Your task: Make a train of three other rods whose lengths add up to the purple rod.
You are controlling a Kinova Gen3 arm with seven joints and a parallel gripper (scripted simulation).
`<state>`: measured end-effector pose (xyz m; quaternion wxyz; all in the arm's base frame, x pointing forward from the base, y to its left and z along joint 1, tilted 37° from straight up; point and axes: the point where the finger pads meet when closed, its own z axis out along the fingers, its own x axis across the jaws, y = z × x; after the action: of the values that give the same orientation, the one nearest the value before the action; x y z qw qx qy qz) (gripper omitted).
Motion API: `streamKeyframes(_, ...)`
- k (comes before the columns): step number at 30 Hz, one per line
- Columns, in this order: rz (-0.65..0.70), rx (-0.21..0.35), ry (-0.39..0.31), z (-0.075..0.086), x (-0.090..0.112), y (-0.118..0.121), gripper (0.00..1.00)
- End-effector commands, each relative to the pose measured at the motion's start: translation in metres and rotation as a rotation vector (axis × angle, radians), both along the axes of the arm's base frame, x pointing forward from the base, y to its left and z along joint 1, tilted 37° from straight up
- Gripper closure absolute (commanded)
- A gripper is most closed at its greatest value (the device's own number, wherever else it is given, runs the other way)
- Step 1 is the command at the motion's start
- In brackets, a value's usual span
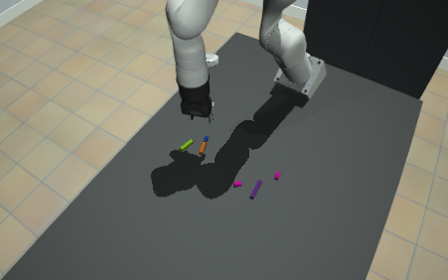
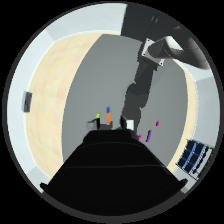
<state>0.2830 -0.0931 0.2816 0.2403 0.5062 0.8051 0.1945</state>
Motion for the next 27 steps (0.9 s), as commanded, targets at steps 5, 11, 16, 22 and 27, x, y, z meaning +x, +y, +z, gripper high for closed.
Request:
streamKeyframes(5,-0.008,-0.003,-0.02,0.026,-0.014,-0.004,0.0)
streamKeyframes(11,-0.008,-0.003,-0.02,0.038,-0.022,-0.005,0.0)
streamKeyframes(16,-0.008,-0.003,-0.02,0.04,-0.024,-0.005,0.0)
streamKeyframes(22,-0.008,-0.003,-0.02,0.04,-0.024,-0.005,0.0)
streamKeyframes(27,-0.008,-0.003,-0.02,0.04,-0.024,-0.005,0.0)
